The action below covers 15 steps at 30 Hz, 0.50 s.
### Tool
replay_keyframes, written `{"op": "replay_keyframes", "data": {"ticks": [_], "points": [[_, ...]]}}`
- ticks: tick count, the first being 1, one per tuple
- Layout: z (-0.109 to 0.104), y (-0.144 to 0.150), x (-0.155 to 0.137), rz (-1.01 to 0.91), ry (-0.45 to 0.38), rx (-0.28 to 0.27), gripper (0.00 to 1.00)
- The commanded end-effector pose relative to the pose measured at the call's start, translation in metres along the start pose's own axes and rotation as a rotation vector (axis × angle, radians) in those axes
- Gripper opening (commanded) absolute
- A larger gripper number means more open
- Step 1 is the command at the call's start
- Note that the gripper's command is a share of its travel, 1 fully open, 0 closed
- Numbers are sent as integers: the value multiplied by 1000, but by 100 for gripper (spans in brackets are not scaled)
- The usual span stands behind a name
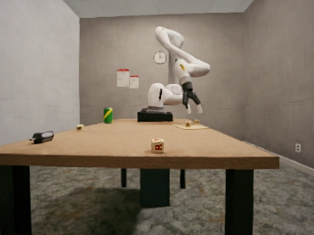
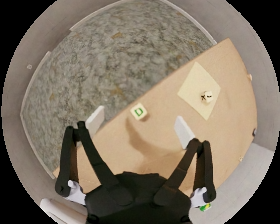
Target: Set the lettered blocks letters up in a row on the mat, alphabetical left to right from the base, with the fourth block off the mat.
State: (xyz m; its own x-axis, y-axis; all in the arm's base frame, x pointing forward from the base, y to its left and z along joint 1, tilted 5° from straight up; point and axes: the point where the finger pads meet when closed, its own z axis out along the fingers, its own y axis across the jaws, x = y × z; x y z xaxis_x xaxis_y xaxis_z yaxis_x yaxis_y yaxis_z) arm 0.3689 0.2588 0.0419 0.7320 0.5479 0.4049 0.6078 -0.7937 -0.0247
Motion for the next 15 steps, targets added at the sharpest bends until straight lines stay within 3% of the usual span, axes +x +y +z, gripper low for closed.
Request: {"op": "replay_keyframes", "data": {"ticks": [1, 10, 15], "points": [[-1, -2, 1, 1, 6, 2, 100], [-1, -1, 1, 2, 6, 1, 100], [2, 21, 10, 4, 1, 4, 100]]}}
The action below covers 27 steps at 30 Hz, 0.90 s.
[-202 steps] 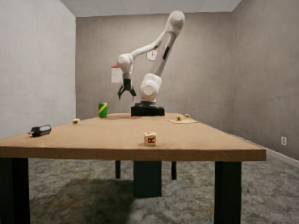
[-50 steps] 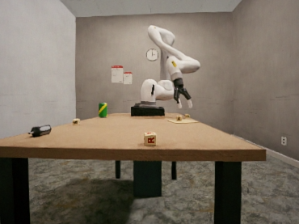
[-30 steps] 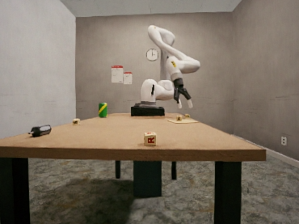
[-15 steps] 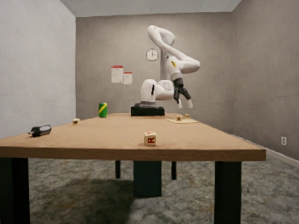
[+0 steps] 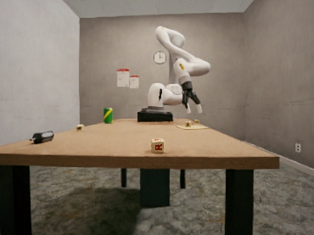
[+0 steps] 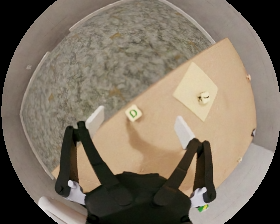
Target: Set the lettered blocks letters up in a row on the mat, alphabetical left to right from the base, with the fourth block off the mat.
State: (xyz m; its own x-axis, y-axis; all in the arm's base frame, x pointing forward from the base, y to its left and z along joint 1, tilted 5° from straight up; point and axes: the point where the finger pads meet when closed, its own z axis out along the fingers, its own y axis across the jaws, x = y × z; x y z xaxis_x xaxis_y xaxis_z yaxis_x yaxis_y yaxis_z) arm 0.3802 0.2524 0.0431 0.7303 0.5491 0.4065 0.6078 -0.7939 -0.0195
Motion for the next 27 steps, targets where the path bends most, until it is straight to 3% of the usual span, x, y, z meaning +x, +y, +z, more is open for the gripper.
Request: {"op": "replay_keyframes", "data": {"ticks": [1, 2, 4, 5, 8, 9, 11, 12, 14, 15, 17, 19, 27], "points": [[3, 24, 10, 6, 1, 9, 100], [5, 45, 18, 5, 2, 9, 100], [5, 45, 18, 5, 2, 9, 100], [7, 68, 26, 5, 4, 10, 100], [7, 68, 26, 5, 4, 10, 100], [10, 94, 34, 5, 5, 10, 100], [10, 94, 34, 5, 5, 10, 100], [14, 121, 43, 5, 5, 11, 100], [14, 121, 43, 5, 5, 11, 100], [17, 145, 51, 4, 5, 12, 100], [17, 145, 51, 4, 5, 12, 100], [21, 178, 62, 4, 6, 13, 100], [22, 185, 64, 4, 6, 13, 100]]}}
